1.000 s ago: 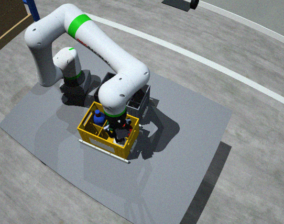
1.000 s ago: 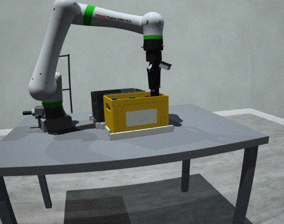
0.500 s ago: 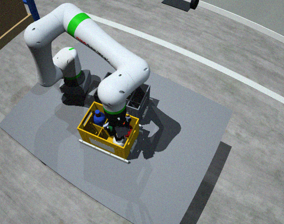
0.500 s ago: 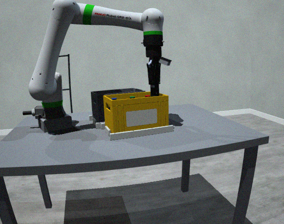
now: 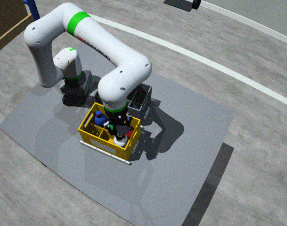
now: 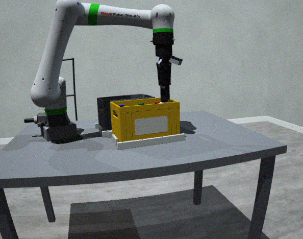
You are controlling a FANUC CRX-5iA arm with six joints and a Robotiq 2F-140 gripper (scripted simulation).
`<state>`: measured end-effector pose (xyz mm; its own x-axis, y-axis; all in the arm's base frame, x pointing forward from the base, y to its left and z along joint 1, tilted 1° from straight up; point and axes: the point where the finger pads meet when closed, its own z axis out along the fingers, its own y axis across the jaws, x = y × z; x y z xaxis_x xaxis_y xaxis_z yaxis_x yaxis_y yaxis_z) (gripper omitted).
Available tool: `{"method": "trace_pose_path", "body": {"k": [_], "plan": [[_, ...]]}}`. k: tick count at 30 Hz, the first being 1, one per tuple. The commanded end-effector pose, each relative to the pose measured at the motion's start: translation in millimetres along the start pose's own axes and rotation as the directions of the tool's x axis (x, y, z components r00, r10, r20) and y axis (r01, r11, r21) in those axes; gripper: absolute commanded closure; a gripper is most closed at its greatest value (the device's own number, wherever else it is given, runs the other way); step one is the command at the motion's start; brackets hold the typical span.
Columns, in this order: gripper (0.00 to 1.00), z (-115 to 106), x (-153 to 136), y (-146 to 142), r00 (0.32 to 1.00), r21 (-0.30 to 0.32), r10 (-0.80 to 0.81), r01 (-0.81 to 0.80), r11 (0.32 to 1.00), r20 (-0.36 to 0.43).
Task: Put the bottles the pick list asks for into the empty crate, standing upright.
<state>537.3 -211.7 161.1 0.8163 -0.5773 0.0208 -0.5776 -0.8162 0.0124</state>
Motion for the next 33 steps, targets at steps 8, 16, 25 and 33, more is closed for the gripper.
{"method": "trace_pose_path", "body": {"k": [8, 16, 25, 33], "plan": [[0.9, -19, 1, 0, 1.0, 0.0, 0.0, 0.0, 1.0, -0.002], [0.9, -29, 1, 0, 1.0, 0.0, 0.0, 0.0, 1.0, -0.002], [0.9, -44, 1, 0, 1.0, 0.0, 0.0, 0.0, 1.0, -0.002], [0.9, -54, 0, 0, 1.0, 0.0, 0.0, 0.0, 1.0, -0.002]]}}
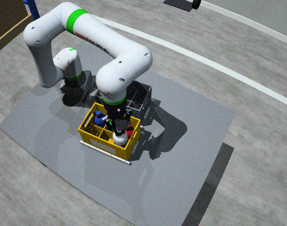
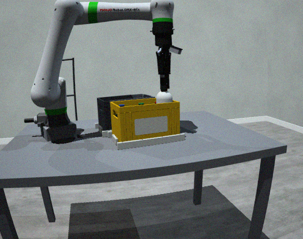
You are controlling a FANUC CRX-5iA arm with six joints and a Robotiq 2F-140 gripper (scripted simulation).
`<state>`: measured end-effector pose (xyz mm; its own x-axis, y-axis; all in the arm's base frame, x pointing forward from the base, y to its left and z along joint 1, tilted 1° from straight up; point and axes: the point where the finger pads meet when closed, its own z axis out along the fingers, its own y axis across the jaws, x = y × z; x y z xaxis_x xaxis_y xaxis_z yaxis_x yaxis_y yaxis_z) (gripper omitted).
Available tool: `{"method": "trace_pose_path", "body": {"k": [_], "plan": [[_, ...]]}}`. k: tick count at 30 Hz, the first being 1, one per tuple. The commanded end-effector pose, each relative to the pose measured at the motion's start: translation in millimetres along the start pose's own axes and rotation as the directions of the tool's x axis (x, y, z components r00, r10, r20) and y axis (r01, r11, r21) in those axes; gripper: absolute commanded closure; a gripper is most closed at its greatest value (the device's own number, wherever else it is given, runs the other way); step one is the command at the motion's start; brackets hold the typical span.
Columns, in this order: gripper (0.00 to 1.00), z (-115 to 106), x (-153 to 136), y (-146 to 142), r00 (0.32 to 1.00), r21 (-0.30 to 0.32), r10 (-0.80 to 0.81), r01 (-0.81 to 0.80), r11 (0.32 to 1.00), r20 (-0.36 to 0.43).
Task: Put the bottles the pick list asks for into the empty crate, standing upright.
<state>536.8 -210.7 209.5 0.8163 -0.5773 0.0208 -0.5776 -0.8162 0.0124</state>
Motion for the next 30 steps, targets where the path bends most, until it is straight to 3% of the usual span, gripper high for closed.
{"method": "trace_pose_path", "body": {"k": [1, 30], "plan": [[0.9, -7, 0, 0, 1.0, 0.0, 0.0, 0.0, 1.0, -0.002], [0.9, -49, 0, 0, 1.0, 0.0, 0.0, 0.0, 1.0, -0.002]]}}
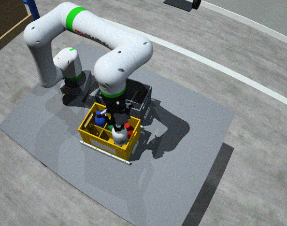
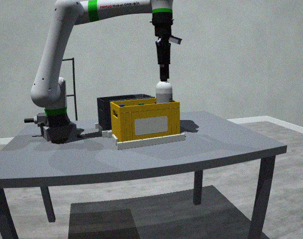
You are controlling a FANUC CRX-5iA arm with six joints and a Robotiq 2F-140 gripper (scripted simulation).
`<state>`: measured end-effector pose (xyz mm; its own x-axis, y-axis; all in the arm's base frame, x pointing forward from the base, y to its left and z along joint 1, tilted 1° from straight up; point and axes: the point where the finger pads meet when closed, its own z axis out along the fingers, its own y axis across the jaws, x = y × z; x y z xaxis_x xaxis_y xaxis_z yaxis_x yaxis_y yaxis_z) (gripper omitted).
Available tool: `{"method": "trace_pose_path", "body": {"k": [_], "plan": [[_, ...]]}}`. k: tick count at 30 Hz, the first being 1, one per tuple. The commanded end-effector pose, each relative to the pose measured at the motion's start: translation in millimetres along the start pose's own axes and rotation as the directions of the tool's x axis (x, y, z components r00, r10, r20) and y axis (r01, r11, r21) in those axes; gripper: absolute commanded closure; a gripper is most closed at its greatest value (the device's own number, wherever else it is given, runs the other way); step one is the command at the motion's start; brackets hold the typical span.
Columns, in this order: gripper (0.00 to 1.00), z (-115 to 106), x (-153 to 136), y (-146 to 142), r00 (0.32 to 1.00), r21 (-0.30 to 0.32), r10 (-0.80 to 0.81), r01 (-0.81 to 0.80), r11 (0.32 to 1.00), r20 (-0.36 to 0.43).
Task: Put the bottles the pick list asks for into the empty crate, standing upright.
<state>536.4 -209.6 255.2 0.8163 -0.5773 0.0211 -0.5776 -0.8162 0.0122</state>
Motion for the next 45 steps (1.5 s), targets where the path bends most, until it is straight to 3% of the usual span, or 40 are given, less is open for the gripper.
{"method": "trace_pose_path", "body": {"k": [1, 25, 36, 45], "plan": [[0.9, -5, 0, 0, 1.0, 0.0, 0.0, 0.0, 1.0, -0.002], [0.9, -41, 0, 0, 1.0, 0.0, 0.0, 0.0, 1.0, -0.002], [0.9, -42, 0, 0, 1.0, 0.0, 0.0, 0.0, 1.0, -0.002], [0.9, -42, -17, -5, 1.0, 0.0, 0.0, 0.0, 1.0, -0.002]]}}
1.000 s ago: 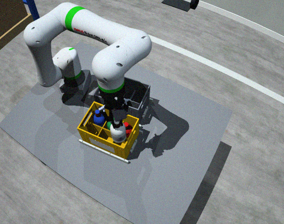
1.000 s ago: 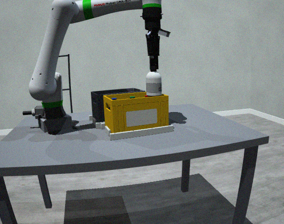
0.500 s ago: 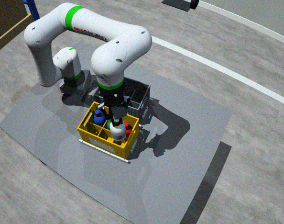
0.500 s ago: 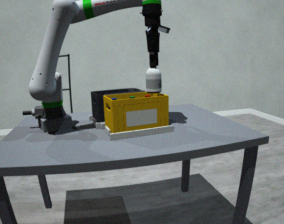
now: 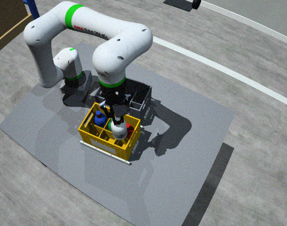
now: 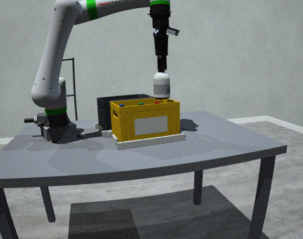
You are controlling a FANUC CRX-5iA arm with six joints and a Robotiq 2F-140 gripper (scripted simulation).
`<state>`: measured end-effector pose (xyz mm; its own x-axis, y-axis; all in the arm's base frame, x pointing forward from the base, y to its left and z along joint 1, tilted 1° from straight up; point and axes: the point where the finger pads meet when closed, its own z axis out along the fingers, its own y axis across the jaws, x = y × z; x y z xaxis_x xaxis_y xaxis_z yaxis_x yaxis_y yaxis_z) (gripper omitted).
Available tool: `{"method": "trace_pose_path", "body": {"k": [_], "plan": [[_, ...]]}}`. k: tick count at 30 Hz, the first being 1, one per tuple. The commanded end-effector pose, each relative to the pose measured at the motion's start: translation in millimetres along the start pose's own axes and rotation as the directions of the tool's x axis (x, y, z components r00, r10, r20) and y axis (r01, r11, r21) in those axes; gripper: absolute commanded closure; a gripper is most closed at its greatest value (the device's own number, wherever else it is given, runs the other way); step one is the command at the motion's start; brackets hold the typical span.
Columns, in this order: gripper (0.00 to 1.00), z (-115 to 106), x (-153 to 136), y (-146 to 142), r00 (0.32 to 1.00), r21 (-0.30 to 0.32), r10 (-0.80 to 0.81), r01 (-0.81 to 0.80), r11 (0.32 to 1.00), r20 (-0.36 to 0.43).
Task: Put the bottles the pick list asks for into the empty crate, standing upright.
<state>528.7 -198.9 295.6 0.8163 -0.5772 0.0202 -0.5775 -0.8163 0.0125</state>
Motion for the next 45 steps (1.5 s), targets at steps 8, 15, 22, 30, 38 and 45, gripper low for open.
{"method": "trace_pose_path", "body": {"k": [8, 15, 22, 30, 38, 45], "plan": [[0.9, -1, -17, -5, 1.0, 0.0, 0.0, 0.0, 1.0, -0.003], [0.9, -1, -30, -10, 1.0, 0.0, 0.0, 0.0, 1.0, -0.003], [0.9, -1, -41, -14, 1.0, 0.0, 0.0, 0.0, 1.0, -0.003], [0.9, -1, -55, -18, 1.0, 0.0, 0.0, 0.0, 1.0, -0.003], [0.9, -1, -70, -23, 1.0, 0.001, 0.0, 0.0, 1.0, -0.003], [0.9, -1, -79, -26, 1.0, 0.001, 0.0, 0.0, 1.0, -0.003]]}}
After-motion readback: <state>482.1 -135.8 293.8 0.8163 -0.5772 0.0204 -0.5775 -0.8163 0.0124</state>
